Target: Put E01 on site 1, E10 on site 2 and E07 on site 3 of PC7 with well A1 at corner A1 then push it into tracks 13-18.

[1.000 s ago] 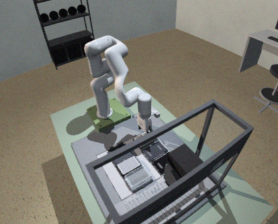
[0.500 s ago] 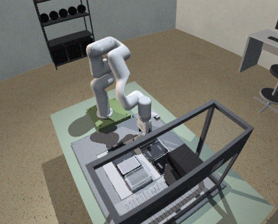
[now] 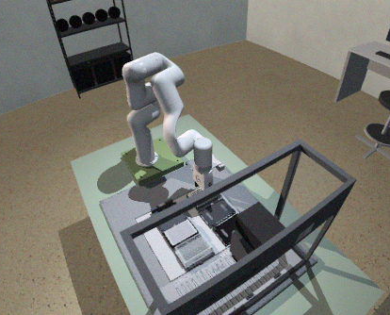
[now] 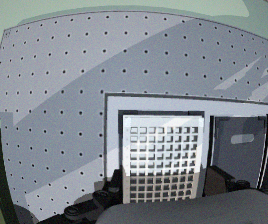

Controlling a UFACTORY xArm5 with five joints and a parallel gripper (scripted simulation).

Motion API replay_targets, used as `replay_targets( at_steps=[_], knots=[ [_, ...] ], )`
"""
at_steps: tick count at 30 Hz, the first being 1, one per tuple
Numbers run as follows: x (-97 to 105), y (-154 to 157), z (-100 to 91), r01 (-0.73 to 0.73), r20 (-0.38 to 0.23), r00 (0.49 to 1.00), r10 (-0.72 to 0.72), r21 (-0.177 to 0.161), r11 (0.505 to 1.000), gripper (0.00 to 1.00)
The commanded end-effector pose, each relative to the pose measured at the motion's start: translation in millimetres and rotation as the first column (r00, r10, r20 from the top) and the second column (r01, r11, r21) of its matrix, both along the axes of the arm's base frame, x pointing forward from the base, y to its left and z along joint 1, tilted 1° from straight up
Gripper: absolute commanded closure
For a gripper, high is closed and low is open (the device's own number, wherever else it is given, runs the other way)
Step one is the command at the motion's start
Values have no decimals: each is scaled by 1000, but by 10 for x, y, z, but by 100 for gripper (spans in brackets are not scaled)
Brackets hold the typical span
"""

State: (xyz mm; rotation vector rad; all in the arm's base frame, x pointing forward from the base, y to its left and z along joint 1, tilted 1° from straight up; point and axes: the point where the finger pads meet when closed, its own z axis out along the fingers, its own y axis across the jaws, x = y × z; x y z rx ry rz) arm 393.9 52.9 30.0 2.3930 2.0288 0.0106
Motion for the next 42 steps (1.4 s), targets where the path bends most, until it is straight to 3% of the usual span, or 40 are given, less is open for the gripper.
replay_targets(
  at_steps=[1,42],
  knots=[
    [12,2,8,0,1,1000,0,19,1000,0],
    [13,5,-192,0,1,1000,0,19,1000,0]
  ],
)
